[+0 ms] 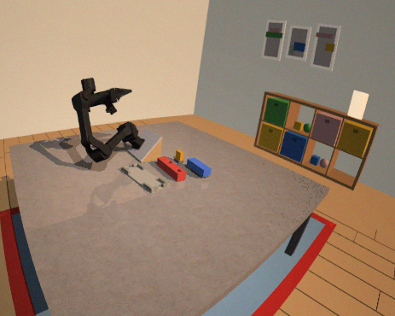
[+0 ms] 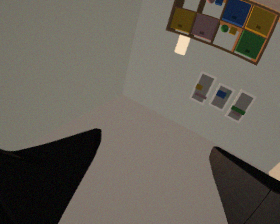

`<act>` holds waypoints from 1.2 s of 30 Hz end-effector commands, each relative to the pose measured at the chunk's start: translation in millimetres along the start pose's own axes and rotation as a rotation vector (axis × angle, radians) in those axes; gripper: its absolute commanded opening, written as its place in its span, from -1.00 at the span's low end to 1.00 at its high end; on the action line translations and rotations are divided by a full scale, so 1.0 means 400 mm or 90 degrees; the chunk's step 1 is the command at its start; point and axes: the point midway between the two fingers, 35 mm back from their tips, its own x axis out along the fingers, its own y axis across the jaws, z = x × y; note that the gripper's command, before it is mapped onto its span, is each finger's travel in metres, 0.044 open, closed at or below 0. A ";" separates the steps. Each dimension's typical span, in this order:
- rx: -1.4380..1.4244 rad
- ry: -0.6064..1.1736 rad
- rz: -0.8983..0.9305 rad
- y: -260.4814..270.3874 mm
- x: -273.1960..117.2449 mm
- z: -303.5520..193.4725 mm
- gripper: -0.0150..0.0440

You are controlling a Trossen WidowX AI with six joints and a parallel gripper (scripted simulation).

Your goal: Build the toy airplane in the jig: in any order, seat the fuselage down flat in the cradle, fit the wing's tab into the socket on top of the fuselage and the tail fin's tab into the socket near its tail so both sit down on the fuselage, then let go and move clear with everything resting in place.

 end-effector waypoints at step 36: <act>1.281 -0.025 0.926 0.105 0.346 0.151 1.00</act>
